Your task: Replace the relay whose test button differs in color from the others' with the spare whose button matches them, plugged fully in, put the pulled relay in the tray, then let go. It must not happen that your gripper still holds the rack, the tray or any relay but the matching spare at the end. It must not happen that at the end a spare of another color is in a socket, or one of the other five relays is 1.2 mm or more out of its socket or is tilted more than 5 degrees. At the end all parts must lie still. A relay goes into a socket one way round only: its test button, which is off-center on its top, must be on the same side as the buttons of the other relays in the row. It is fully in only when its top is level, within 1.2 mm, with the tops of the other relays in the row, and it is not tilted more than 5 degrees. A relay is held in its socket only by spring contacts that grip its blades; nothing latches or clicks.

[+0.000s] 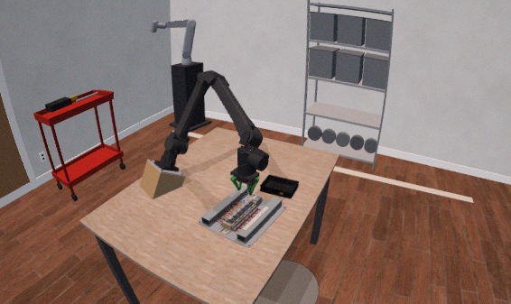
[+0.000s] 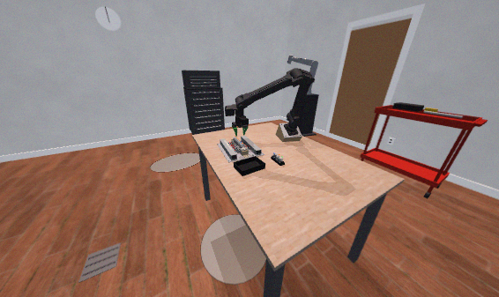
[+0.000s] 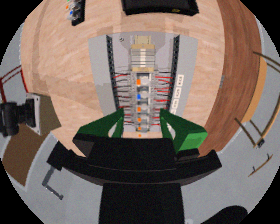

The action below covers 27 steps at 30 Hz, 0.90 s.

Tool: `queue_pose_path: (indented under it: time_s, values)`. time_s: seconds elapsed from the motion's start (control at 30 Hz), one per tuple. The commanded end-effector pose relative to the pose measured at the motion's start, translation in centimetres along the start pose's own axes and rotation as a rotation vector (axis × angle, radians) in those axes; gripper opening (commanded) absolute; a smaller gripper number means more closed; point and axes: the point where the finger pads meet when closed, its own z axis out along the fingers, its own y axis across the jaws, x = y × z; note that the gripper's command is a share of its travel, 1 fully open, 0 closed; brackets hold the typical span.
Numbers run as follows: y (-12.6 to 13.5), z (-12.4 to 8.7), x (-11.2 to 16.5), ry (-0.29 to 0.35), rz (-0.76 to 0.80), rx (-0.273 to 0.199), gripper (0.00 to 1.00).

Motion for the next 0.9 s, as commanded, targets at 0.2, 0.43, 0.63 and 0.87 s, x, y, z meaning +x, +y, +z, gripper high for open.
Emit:
queue_pose_path:
  time_s: [0.2,0.43,0.63,0.87]
  values:
    - [-0.83,-1.45,-1.22,0.006,-0.021,0.031,0.59]
    - [-0.95,-1.3,-1.14,0.005,-0.02,0.029,0.59]
    - [-0.99,-1.23,-1.1,0.005,-0.019,0.028,0.59]
    - [-1.01,-1.18,-1.08,0.005,-0.019,0.027,0.59]
